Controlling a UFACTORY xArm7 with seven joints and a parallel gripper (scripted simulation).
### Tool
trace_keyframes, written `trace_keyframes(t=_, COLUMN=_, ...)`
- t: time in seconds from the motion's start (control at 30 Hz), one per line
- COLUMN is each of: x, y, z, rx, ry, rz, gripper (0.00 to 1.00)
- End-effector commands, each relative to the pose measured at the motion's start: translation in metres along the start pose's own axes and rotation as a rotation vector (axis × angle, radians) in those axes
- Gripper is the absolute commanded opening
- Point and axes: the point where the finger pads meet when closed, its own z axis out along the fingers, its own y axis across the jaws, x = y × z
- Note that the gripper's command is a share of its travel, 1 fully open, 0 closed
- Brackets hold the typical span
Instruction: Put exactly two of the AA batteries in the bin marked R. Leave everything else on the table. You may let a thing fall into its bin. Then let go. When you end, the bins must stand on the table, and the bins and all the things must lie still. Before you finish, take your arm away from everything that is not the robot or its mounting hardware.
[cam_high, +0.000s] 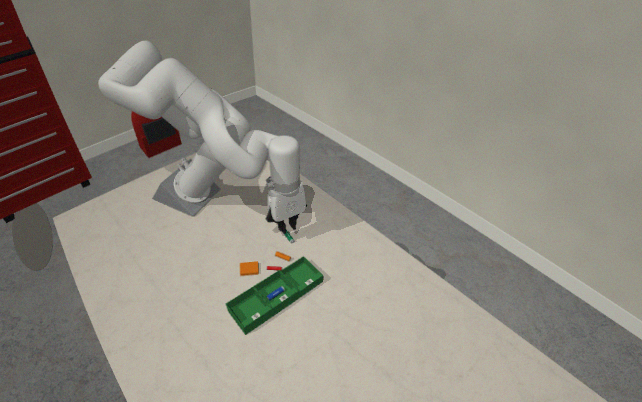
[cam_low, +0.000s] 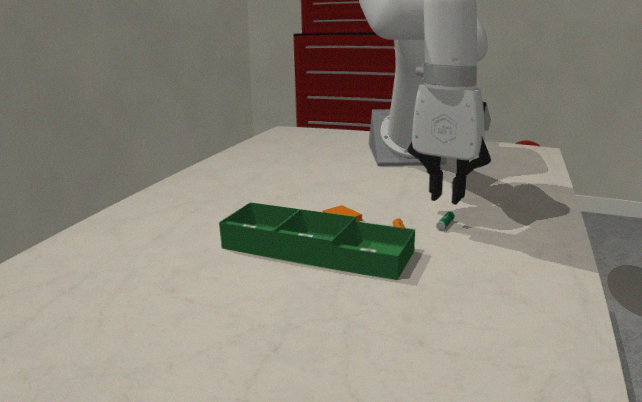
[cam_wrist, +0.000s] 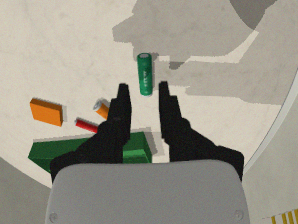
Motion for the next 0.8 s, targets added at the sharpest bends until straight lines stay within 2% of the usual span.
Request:
trace_keyframes(t=0.0, x=-0.0057, y=0.0024, z=0.0233, rx=0.0, ry=-0.003, rz=0.0, gripper=0.28)
trace_keyframes(t=0.77, x=-0.0043, y=0.0018, z=0.0268, rx=0.0, ry=-0.003, rz=0.0, gripper=0.28)
